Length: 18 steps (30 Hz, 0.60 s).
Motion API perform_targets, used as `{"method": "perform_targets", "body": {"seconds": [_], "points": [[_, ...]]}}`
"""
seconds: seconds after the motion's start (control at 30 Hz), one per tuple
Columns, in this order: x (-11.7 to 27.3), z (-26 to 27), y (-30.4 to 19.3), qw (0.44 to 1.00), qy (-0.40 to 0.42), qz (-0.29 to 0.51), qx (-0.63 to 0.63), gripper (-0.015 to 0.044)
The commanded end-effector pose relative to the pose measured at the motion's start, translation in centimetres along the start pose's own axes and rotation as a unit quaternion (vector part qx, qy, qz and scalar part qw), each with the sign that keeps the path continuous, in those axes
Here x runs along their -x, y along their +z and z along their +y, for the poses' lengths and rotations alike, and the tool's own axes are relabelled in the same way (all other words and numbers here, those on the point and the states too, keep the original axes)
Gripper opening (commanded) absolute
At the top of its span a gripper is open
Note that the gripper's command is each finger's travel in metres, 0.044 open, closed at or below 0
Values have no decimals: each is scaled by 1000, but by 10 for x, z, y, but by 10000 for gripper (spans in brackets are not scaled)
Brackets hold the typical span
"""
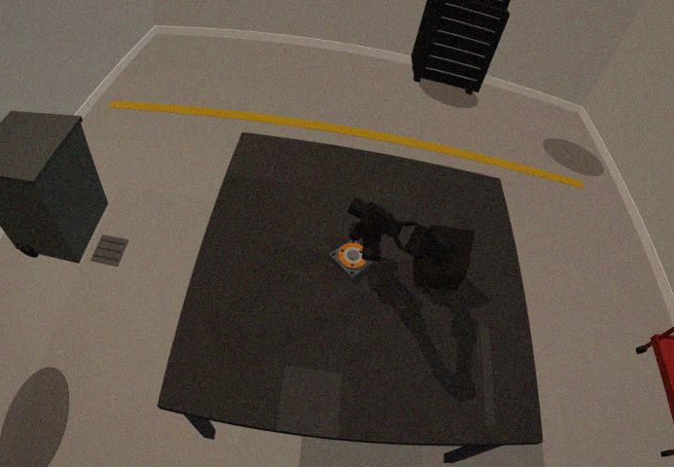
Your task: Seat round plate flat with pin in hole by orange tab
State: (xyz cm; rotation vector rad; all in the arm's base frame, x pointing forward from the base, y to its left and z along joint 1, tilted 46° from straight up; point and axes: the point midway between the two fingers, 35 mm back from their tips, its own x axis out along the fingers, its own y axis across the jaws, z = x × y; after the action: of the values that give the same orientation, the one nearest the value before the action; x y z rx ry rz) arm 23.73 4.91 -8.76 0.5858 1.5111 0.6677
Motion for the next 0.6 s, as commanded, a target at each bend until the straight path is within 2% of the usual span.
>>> {"method": "perform_targets", "body": {"seconds": [0.0,0.2,0.57], "points": [[0,-4,3,1000,-3,0,3,0],[3,-6,4,1000,-3,-1,3,0],[46,-4,-4,1000,-4,0,3,0]]}}
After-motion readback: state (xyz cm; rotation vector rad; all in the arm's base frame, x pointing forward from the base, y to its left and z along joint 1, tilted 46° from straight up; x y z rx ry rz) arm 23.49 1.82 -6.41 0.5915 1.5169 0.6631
